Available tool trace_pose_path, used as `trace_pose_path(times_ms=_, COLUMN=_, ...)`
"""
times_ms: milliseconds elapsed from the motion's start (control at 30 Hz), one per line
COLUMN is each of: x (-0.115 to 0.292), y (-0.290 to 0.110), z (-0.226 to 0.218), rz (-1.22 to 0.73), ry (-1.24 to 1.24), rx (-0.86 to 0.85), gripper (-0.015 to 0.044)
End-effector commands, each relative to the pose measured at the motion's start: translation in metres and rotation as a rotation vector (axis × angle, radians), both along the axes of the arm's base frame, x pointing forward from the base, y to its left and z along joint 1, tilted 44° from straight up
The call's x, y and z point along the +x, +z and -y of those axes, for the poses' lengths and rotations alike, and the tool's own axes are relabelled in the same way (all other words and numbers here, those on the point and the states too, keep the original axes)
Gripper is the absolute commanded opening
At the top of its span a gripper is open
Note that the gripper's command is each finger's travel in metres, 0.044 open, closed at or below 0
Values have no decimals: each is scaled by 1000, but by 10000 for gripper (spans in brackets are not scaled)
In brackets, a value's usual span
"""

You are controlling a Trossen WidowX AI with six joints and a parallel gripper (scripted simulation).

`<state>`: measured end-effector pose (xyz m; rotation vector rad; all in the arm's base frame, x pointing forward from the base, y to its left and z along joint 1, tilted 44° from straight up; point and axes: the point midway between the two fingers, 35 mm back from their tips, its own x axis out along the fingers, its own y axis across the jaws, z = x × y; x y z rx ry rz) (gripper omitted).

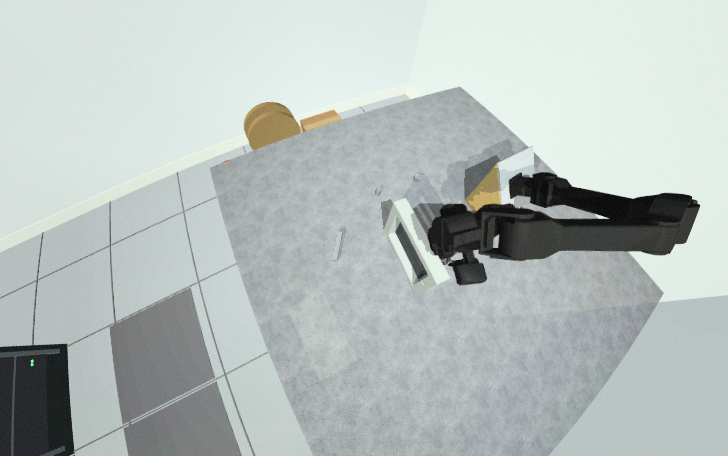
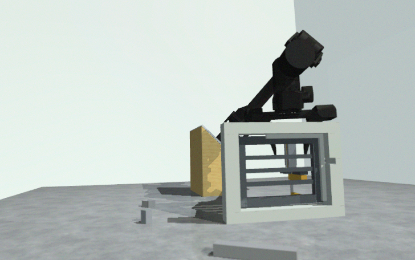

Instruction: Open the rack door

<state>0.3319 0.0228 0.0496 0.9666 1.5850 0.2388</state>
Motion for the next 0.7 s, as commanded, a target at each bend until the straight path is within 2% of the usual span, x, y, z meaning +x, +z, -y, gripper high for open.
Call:
trace_pose_path(times_ms=0, x=0, y=0, z=0, rz=-215, ry=-226, rx=13, gripper=292)
trace_pose_path(times_ms=667, x=0, y=0, z=0, rz=-897, ry=-944, rx=62, gripper=292)
